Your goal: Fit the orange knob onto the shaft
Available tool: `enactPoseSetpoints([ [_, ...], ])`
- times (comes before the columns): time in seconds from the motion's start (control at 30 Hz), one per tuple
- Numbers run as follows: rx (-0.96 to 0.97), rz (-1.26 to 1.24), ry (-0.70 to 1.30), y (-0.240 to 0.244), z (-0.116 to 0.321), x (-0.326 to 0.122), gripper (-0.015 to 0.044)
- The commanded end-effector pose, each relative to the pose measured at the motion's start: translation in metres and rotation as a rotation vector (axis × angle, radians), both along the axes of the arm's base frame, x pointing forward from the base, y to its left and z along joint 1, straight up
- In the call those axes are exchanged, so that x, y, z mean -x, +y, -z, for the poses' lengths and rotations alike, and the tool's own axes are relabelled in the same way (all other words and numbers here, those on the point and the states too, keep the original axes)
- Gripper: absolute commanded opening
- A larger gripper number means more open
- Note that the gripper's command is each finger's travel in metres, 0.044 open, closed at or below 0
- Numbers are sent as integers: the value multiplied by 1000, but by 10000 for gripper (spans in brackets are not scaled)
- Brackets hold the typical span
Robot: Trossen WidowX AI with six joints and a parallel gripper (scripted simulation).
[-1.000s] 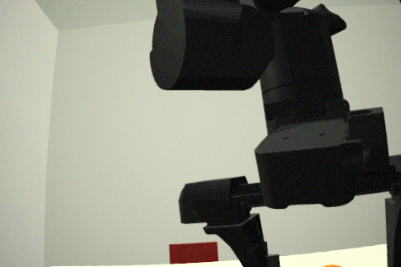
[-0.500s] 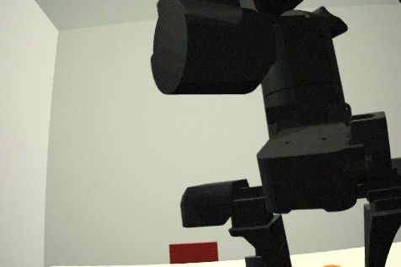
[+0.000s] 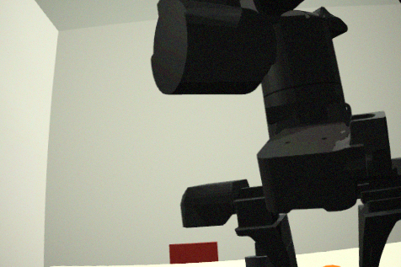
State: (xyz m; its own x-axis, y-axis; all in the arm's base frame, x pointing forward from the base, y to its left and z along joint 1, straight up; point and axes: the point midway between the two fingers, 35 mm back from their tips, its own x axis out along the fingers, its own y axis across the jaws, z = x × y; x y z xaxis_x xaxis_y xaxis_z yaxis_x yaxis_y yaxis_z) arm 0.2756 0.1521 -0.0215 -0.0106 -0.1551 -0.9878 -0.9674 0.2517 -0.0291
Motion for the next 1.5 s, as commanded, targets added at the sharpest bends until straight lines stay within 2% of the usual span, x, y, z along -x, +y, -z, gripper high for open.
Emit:
enactPoseSetpoints([
  [0.0,-28,-3,-6,-1,-1,0,179],
  [1.47,-739,-20,-192,-45,-16,11,179],
])
